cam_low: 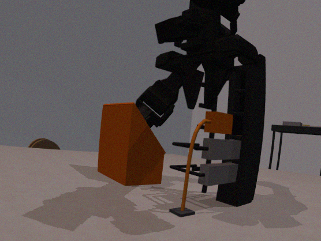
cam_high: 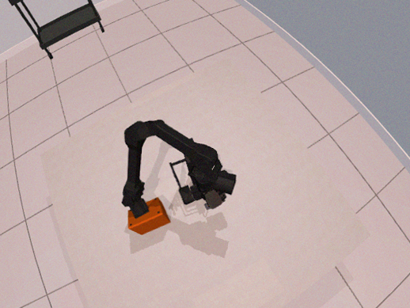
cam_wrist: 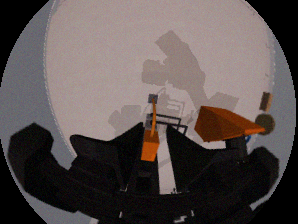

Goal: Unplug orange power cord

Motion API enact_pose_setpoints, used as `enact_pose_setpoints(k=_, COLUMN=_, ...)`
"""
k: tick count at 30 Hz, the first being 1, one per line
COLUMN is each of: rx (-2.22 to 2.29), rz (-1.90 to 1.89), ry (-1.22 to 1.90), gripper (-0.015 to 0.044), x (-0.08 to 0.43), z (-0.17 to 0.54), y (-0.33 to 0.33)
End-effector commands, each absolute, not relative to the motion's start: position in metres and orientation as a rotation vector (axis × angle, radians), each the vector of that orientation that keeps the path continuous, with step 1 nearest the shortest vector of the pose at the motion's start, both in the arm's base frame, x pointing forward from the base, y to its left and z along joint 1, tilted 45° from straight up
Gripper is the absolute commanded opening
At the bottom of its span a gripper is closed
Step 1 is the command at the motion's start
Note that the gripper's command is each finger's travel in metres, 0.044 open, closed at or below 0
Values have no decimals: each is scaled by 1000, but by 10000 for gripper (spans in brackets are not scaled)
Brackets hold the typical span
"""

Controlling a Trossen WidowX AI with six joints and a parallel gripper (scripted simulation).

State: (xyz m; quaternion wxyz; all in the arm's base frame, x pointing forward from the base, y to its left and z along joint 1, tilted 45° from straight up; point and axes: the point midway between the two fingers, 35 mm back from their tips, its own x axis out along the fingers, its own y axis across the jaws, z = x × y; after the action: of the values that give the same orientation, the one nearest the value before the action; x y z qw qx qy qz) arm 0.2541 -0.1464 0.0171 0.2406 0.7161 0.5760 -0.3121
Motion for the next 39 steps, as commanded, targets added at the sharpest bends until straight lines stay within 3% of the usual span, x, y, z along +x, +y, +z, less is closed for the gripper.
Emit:
enact_pose_setpoints(k=1, rx=1995, rz=-870, ry=1588, gripper=160, x=253, z=17, y=-146)
enact_pose_setpoints(k=39, rx=1996, rz=-869, ry=1590, gripper=160, x=262, z=45, y=-118)
